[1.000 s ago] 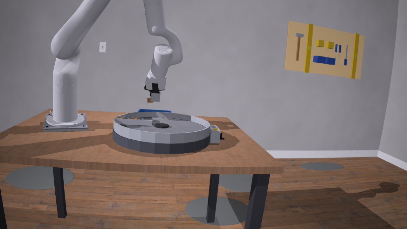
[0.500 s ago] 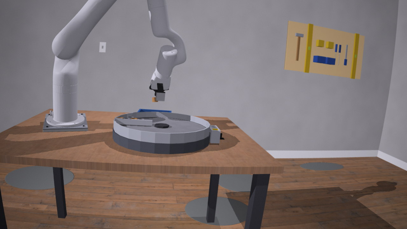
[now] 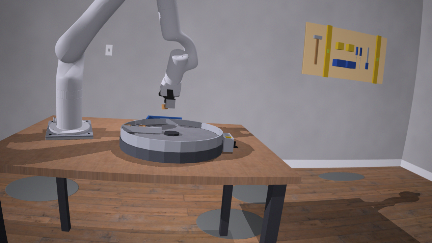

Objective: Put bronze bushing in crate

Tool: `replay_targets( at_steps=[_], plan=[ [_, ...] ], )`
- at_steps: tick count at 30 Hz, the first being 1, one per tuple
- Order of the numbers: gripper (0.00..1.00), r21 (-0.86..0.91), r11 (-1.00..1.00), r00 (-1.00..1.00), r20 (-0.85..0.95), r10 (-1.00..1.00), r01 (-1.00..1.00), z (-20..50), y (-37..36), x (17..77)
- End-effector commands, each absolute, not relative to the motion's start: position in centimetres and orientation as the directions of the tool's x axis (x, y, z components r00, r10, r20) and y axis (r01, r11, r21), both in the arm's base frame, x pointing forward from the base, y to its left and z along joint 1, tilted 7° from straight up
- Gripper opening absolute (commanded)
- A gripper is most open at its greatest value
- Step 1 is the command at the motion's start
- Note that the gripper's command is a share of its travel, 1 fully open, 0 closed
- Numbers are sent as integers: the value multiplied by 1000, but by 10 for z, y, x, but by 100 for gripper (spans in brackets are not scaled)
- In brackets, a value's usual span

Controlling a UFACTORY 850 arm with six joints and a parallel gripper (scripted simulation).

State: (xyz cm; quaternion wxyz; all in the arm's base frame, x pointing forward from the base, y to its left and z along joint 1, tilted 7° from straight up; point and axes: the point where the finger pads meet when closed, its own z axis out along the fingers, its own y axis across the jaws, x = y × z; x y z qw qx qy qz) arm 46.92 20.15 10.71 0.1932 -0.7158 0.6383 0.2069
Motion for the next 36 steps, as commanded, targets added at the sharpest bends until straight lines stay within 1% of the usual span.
replay_targets(
  at_steps=[1, 9, 36],
  plan=[
    [0, -14, -110, 100, -543, -834, -994, 88, 200, 470],
    [0, -14, -110, 100, -543, -834, -994, 62, 197, 471],
    [0, -14, -110, 100, -543, -834, -994, 53, 196, 472]
  ],
)
